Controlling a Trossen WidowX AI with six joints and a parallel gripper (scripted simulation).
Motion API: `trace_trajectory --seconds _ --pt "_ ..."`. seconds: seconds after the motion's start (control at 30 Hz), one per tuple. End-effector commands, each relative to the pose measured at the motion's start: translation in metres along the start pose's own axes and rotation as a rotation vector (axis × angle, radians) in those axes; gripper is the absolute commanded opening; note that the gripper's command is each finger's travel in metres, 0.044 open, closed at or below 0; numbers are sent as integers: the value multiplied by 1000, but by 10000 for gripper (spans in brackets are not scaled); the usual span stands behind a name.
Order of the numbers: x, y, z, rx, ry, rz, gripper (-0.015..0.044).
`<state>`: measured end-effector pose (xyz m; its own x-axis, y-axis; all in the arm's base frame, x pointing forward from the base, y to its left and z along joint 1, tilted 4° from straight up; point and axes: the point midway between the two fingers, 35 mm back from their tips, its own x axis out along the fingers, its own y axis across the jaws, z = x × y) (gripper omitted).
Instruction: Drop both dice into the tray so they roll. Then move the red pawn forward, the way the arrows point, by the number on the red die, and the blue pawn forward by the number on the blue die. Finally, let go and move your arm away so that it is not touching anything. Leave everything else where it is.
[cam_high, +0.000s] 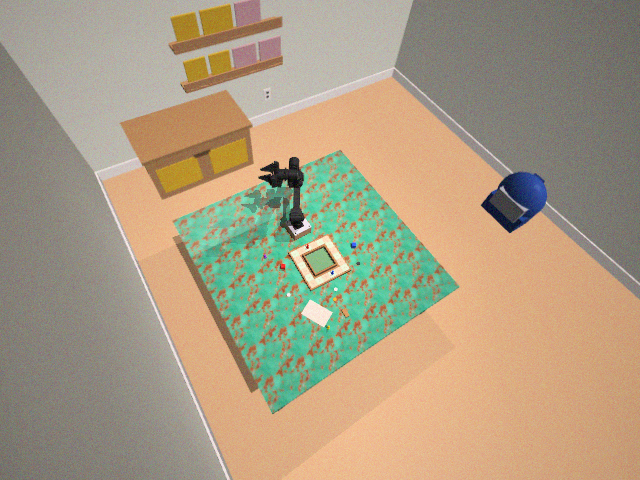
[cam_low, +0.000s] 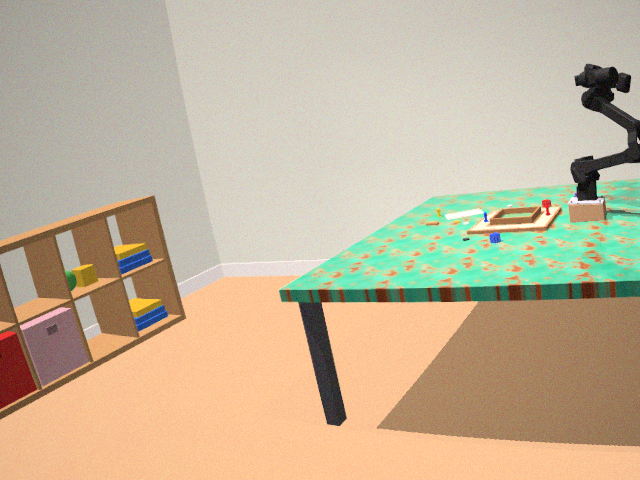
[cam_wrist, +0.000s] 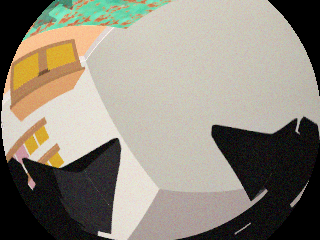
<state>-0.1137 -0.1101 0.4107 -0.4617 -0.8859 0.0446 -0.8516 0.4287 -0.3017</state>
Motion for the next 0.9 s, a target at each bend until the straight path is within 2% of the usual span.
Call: trace_trajectory --seconds 0.0,0.13,0.27,0.43,0.63,0.87 --pt "0 -2 -1 -19 5 -2 374" --pt "-1 -49 -11 -401 104 -35 275" --pt "-2 -110 -9 -858 218 -88 275" --pt "-6 -180 17 -1383 357 -184 275" --pt "-14 -251 74 -1966 544 -340 275" --pt "-26 -309 181 -2618 823 -654 275"
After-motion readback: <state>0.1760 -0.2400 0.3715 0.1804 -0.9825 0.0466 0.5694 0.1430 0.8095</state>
